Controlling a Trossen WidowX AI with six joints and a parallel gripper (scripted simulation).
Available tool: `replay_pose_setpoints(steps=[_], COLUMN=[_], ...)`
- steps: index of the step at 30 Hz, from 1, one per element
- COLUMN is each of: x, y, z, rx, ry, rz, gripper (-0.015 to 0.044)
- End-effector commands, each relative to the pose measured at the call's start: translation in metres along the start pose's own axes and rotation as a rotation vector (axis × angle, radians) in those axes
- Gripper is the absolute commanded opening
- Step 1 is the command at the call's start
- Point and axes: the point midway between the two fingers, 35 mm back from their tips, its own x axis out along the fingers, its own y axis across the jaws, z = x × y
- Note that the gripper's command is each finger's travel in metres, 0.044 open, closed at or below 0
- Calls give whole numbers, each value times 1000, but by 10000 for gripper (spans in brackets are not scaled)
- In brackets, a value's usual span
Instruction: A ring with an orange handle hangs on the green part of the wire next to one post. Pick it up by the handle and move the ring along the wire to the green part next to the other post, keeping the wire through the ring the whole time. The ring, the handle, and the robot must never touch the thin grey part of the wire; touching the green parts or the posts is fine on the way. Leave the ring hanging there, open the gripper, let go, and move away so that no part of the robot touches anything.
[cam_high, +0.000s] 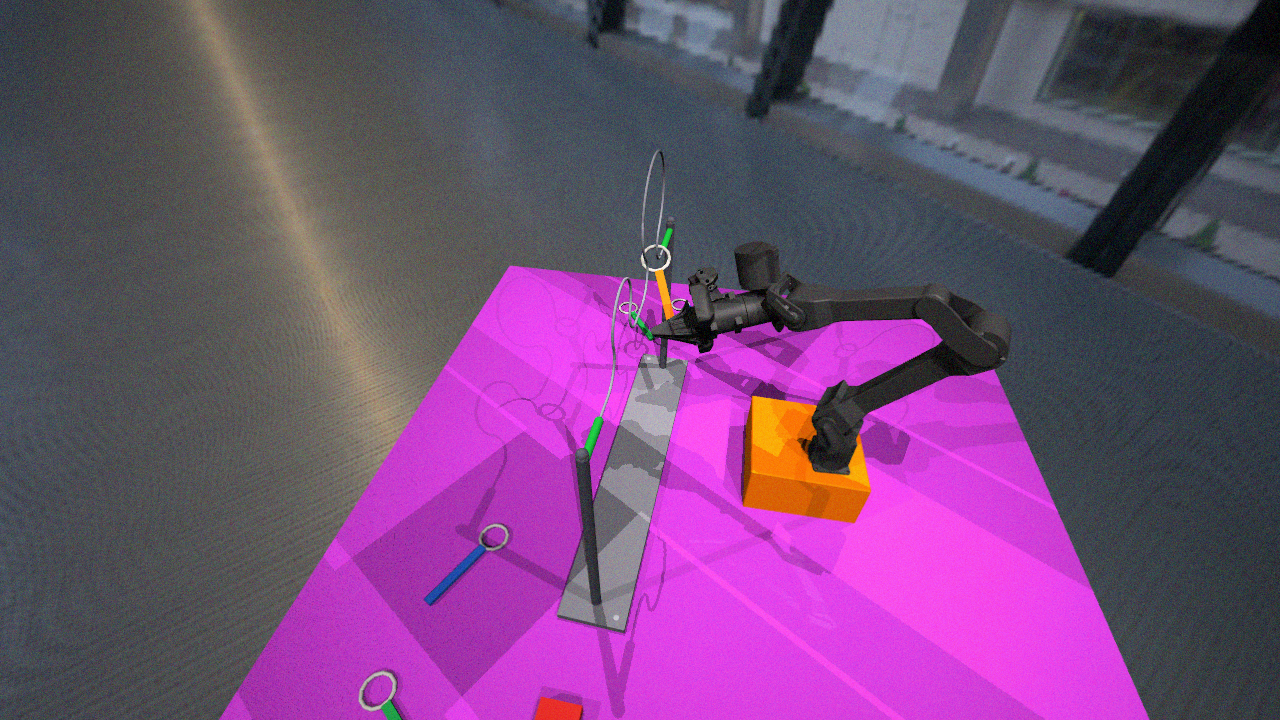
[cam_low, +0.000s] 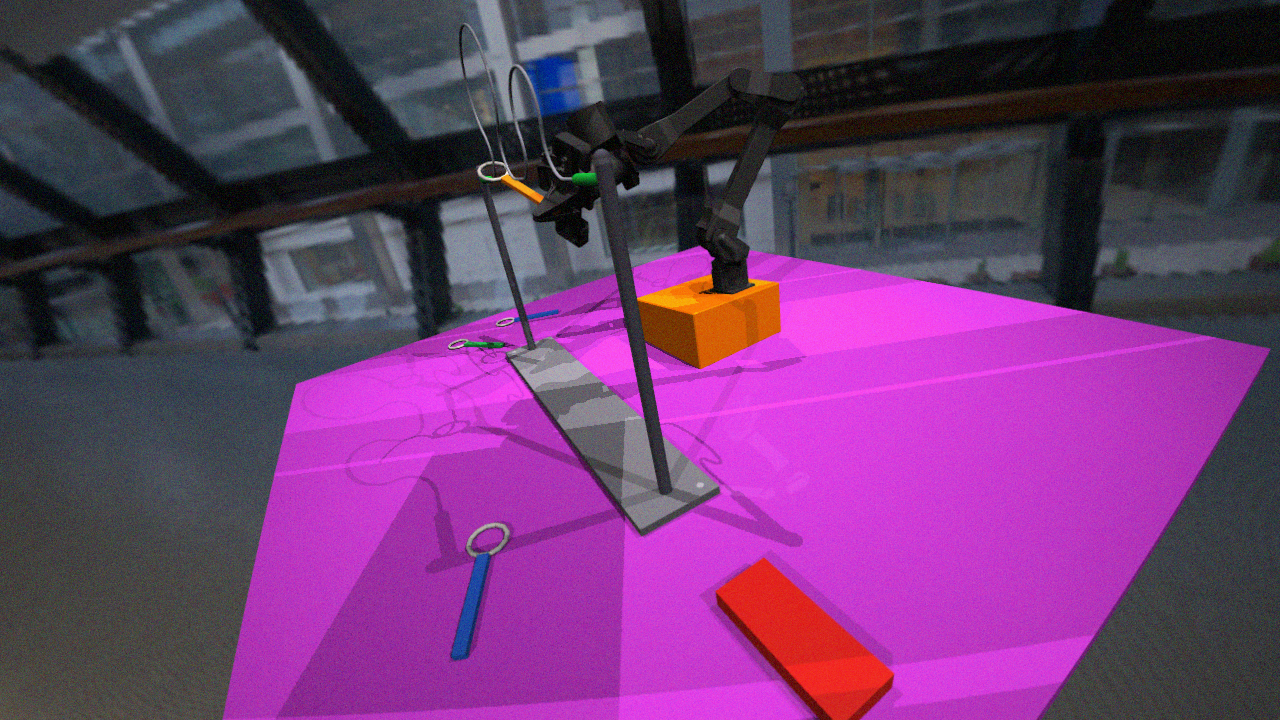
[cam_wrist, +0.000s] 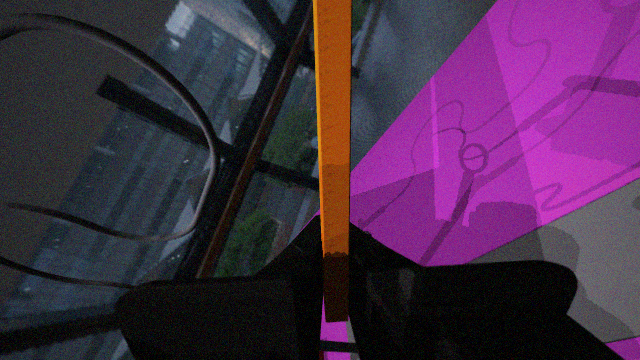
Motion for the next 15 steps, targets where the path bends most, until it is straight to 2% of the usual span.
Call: replay_pose_setpoints(steps=[1,6,15], x=[-10,-20,-23], y=[16,34,58], z=[2,5,11], rx=[72,175,325], ry=[50,118,124], rz=[39,89,159], gripper=[-150,-150,-150])
